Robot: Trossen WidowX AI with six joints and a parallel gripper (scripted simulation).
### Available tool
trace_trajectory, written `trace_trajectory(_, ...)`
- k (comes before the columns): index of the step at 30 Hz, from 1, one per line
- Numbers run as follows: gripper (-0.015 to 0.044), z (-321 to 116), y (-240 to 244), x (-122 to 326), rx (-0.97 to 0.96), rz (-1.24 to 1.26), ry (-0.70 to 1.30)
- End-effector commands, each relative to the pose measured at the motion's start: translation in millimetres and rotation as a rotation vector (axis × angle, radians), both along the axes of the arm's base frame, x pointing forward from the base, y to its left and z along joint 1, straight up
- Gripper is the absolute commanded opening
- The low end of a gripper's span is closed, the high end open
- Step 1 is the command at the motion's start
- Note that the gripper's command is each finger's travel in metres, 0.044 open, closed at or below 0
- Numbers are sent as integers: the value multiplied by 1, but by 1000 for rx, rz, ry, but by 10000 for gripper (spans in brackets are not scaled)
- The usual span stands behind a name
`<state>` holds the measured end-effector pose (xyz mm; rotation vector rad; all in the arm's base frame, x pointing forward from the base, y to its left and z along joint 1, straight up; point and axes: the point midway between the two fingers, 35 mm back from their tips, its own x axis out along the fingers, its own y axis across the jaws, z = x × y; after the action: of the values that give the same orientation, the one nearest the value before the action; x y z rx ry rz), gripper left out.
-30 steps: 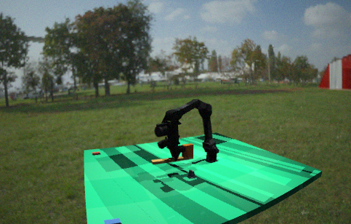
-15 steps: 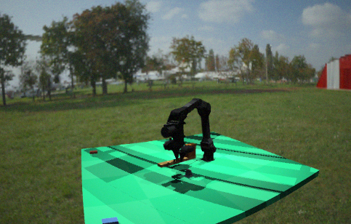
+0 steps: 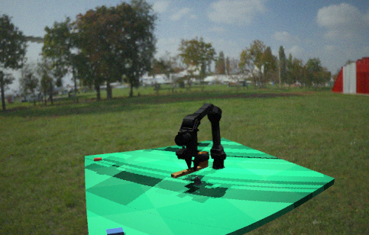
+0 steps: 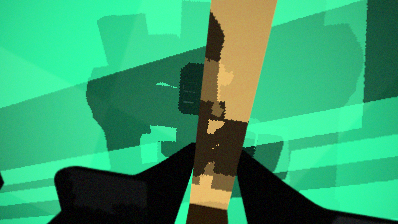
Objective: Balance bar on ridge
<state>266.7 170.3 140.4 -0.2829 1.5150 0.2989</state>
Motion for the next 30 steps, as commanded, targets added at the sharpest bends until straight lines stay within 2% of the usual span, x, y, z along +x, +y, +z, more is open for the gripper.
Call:
trace_trajectory(1,0,-6,3,-1,2,9,4)
trace_trajectory(21,0,-38,4,-1,2,9,4)
trace_trajectory(30,0,-39,4,-1,2,9,4)
